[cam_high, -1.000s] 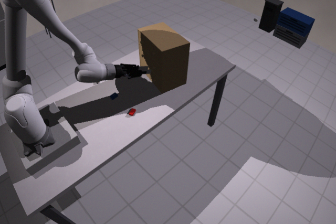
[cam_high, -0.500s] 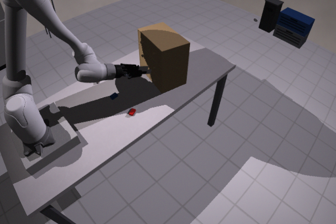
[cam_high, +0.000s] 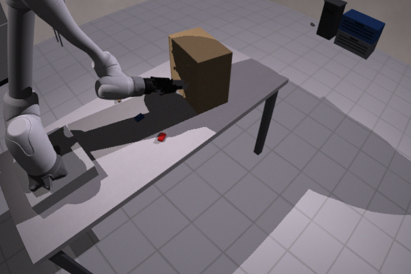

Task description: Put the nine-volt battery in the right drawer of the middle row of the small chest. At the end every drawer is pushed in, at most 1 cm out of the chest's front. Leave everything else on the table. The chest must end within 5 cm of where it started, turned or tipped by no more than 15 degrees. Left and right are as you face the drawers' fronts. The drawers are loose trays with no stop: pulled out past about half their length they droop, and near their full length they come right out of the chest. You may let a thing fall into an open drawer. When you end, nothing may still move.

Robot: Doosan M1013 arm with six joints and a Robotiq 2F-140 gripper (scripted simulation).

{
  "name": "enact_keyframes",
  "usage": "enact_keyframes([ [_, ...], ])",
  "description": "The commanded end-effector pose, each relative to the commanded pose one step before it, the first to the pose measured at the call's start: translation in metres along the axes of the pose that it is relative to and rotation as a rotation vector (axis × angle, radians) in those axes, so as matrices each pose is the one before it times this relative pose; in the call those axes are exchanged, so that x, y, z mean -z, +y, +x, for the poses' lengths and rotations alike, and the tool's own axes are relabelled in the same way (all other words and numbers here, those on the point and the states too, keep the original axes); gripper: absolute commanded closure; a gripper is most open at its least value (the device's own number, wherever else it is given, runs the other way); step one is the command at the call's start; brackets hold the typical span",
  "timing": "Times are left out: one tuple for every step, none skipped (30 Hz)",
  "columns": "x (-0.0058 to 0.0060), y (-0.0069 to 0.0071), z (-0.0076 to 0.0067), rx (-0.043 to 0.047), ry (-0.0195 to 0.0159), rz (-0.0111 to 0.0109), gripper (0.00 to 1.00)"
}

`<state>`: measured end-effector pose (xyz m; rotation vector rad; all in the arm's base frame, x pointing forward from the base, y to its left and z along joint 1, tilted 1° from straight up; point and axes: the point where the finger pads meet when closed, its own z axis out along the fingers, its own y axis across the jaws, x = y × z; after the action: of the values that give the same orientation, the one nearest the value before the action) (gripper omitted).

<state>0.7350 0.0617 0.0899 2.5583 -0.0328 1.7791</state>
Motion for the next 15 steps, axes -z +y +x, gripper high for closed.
enact_keyframes([
  [-0.00416, -0.00004, 0.00162, -0.00020, 0.00010, 0.00010, 0.80],
  [0.00000, 0.00000, 0.00000, 0.00000, 0.00000, 0.00000, 0.80],
  [0.00000, 0.00000, 0.00000, 0.00000, 0.00000, 0.00000, 0.80],
  [-0.00164, 0.00000, 0.00060, 0.00000, 0.00000, 0.00000, 0.80],
  [-0.00158, 0.00000, 0.00058, 0.00000, 0.00000, 0.00000, 0.80],
  [-0.00150, 0.00000, 0.00055, 0.00000, 0.00000, 0.00000, 0.80],
  [-0.00140, 0.00000, 0.00051, 0.00000, 0.00000, 0.00000, 0.80],
  [-0.00129, 0.00000, 0.00047, 0.00000, 0.00000, 0.00000, 0.80],
  [-0.00116, 0.00000, 0.00042, 0.00000, 0.00000, 0.00000, 0.80],
  [-0.00103, 0.00000, 0.00037, 0.00000, 0.00000, 0.00000, 0.80],
  [-0.00089, 0.00000, 0.00032, 0.00000, 0.00000, 0.00000, 0.80],
  [-0.00074, 0.00000, 0.00027, 0.00000, 0.00000, 0.00000, 0.80],
  [-0.00060, 0.00000, 0.00022, 0.00000, 0.00000, 0.00000, 0.80],
  [-0.00046, 0.00000, 0.00017, 0.00000, 0.00000, 0.00000, 0.80],
  [-0.00033, 0.00000, 0.00012, 0.00000, 0.00000, 0.00000, 0.80],
])
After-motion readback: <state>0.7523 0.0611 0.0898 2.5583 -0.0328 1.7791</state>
